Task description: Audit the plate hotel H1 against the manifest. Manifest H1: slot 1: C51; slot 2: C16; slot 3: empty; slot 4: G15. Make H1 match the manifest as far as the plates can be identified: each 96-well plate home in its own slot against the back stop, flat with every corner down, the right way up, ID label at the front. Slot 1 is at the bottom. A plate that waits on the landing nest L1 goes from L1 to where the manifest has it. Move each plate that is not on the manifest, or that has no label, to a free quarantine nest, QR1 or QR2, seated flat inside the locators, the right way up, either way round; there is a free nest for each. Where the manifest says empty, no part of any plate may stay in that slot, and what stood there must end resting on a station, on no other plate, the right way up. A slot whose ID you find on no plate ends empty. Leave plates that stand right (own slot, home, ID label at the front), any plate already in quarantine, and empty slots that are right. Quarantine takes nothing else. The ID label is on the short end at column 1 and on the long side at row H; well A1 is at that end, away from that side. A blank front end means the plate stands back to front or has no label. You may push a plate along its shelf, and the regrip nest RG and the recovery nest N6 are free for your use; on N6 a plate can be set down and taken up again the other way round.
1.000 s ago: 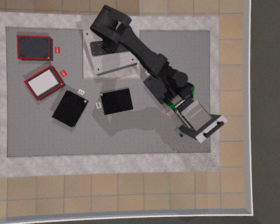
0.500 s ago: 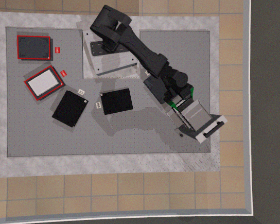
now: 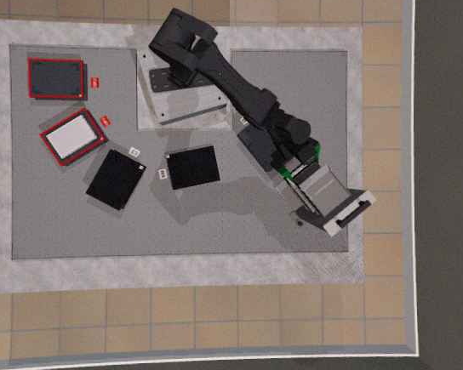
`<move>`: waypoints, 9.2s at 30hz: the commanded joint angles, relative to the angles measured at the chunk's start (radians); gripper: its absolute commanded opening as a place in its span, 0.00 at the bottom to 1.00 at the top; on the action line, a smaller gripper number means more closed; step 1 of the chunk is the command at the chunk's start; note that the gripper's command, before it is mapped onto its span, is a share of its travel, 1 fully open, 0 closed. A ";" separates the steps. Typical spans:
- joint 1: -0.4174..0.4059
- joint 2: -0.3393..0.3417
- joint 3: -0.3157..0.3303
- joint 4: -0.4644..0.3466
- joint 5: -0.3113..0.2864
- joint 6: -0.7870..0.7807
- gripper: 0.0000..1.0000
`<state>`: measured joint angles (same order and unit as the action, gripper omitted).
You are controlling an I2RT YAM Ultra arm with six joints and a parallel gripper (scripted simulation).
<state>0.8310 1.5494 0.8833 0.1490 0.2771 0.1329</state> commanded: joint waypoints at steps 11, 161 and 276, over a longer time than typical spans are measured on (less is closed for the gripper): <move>0.015 -0.058 -0.042 0.008 0.013 0.006 0.86; 0.369 -0.724 -0.483 -0.309 0.316 0.211 0.86; 0.359 -0.597 -0.660 -0.002 0.308 0.204 0.86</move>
<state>1.1919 0.9516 0.2188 0.1127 0.5827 0.3389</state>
